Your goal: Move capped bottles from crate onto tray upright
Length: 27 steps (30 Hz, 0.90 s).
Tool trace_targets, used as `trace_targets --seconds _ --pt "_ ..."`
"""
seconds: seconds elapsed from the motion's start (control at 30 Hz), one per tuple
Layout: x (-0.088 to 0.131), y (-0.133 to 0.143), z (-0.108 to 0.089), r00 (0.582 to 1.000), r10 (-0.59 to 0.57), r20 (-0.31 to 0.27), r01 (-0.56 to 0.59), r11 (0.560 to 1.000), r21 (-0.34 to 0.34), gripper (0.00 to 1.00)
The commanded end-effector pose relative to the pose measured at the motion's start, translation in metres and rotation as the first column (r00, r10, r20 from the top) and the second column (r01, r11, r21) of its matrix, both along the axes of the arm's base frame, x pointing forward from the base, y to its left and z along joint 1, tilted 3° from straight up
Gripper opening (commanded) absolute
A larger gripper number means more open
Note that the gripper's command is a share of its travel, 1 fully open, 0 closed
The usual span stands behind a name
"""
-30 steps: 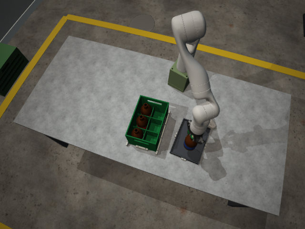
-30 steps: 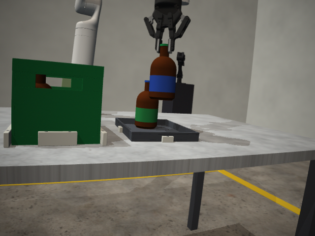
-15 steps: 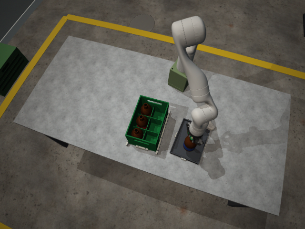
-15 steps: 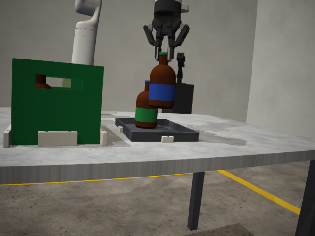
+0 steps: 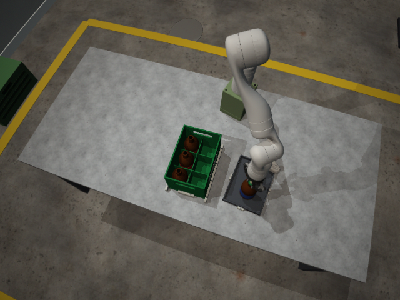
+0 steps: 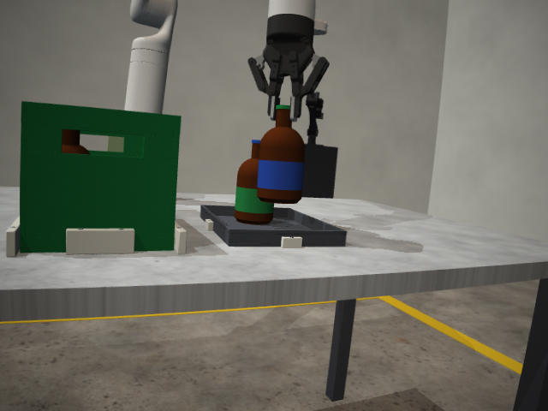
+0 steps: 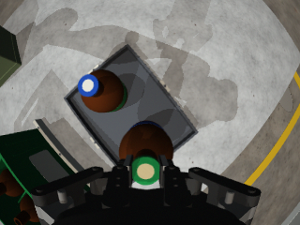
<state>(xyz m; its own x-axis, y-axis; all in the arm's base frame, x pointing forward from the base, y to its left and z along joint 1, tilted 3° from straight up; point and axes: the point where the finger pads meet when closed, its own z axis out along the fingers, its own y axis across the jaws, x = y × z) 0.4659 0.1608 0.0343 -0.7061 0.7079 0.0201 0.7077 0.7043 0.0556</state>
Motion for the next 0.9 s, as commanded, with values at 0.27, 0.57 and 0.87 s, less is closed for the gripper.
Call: trace_targets --seconds 0.27,0.57,0.87 --pt "-0.001 0.001 -0.015 1.0 0.002 -0.003 -0.002 1.0 0.0 0.0" --pt "-0.002 0.003 -0.03 1.0 0.003 -0.007 -0.003 1.0 -0.001 0.0" --pt "-0.001 0.003 -0.032 1.0 0.002 -0.005 -0.002 1.0 0.0 0.0"
